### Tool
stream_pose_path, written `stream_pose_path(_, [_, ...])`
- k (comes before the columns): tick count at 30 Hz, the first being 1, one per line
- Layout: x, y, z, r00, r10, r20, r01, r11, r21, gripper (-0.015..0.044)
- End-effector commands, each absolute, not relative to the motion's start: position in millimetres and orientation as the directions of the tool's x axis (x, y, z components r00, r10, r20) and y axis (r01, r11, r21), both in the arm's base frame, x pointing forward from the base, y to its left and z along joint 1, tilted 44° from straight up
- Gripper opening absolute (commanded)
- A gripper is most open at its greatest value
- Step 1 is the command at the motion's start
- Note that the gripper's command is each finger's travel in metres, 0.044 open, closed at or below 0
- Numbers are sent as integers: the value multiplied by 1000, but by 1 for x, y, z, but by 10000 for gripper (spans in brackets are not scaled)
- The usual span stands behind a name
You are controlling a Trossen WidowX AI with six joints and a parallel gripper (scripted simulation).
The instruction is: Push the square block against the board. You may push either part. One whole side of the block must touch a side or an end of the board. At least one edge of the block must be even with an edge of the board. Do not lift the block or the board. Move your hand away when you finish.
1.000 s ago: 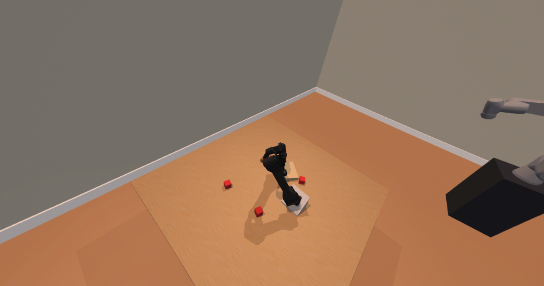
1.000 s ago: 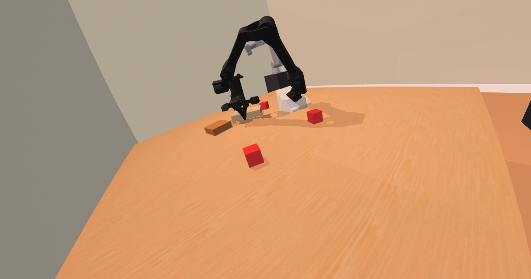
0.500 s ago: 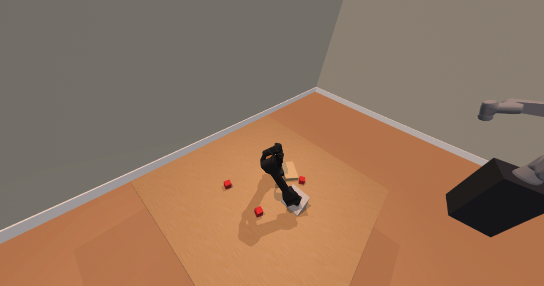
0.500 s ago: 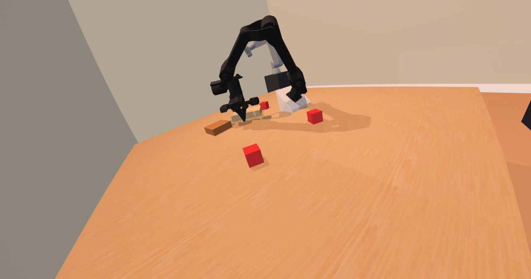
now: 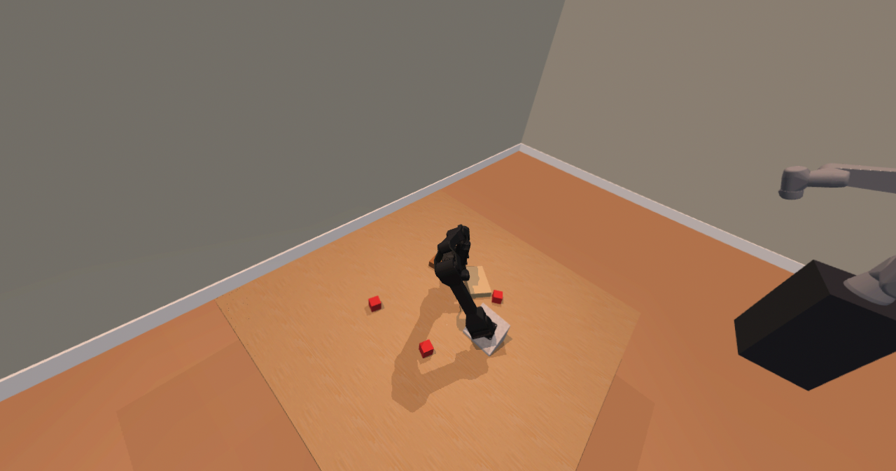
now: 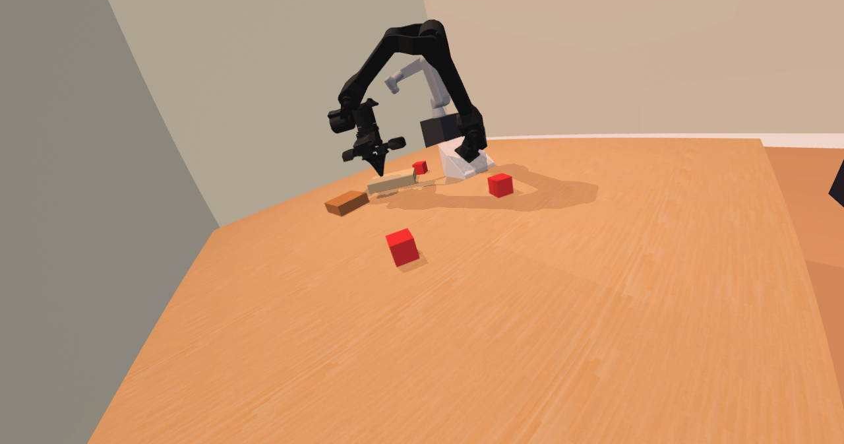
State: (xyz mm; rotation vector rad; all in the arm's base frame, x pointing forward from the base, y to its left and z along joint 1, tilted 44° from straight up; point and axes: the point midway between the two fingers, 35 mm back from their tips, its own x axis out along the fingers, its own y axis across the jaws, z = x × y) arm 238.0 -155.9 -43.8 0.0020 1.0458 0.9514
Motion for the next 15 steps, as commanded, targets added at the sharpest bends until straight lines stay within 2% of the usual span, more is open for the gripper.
stream_pose_path(1, [238,-169,-51,153,664,-732,-570,664,483,0])
stream_pose_path(15, [239,-214,-85,153,658,-737,-126,753,646,0])
